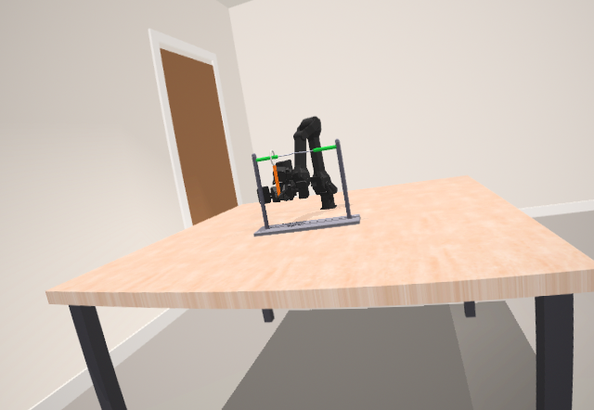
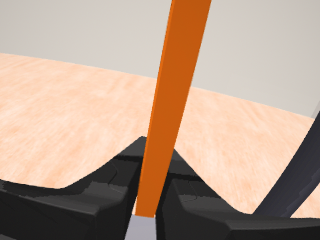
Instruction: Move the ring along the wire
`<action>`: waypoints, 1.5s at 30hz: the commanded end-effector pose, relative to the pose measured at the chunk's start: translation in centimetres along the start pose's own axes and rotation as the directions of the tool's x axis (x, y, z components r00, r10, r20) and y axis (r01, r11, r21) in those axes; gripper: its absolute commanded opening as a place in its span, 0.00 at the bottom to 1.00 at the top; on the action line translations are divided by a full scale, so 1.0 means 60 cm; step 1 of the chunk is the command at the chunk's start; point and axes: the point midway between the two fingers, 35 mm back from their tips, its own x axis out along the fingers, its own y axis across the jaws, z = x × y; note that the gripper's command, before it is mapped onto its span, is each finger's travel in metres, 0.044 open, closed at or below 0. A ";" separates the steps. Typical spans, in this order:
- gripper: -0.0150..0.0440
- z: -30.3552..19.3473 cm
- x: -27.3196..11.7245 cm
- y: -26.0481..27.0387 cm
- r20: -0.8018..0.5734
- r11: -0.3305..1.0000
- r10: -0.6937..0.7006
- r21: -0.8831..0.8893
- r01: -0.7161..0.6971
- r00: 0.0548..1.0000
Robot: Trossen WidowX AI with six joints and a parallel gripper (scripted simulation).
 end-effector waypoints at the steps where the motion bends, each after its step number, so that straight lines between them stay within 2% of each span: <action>1: 0.00 0.002 0.001 -0.001 0.002 1.000 0.000 -0.007 0.000 1.000; 45: 0.00 0.002 0.002 0.050 0.006 1.000 0.000 0.004 0.000 1.000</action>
